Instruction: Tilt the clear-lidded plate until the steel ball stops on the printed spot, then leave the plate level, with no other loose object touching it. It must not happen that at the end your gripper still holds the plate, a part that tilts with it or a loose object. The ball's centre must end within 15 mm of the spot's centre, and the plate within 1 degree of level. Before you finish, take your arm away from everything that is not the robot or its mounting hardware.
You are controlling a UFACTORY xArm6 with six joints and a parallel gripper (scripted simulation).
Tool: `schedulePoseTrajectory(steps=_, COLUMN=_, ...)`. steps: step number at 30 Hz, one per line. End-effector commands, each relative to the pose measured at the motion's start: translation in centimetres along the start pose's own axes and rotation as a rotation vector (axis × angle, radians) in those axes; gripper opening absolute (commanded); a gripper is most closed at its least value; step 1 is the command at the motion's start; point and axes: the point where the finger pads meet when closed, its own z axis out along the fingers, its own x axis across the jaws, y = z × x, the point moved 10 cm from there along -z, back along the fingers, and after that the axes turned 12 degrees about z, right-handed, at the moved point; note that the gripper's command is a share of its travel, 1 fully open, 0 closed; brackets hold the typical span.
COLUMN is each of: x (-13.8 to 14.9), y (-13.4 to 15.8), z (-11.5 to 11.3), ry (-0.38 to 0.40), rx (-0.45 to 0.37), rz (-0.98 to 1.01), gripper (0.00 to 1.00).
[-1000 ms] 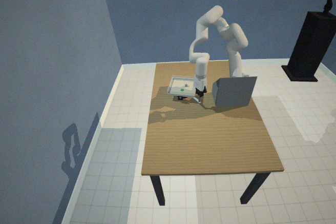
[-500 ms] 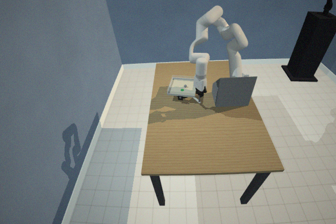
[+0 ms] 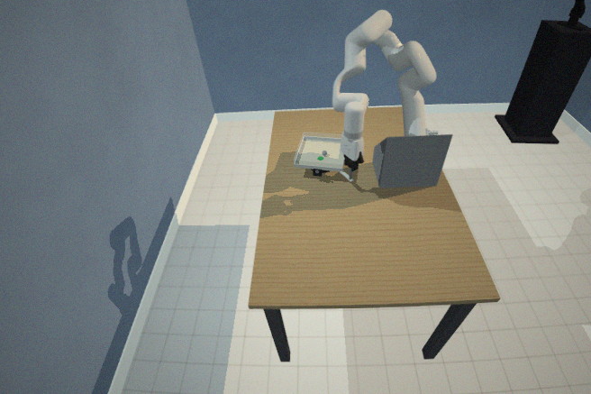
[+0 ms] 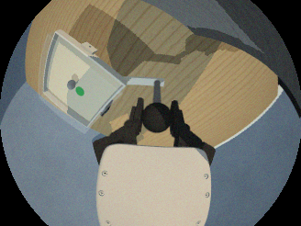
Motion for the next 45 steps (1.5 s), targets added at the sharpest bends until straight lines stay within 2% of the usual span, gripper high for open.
schedulePoseTrajectory(steps=1, x=-0.05, y=0.08, z=-0.19, ry=0.002, rx=-0.001, rz=0.001, gripper=0.0)
schedulePoseTrajectory(steps=45, x=-0.13, y=-0.27, z=-0.2, ry=0.002, rx=-0.001, rz=0.001, gripper=0.0)
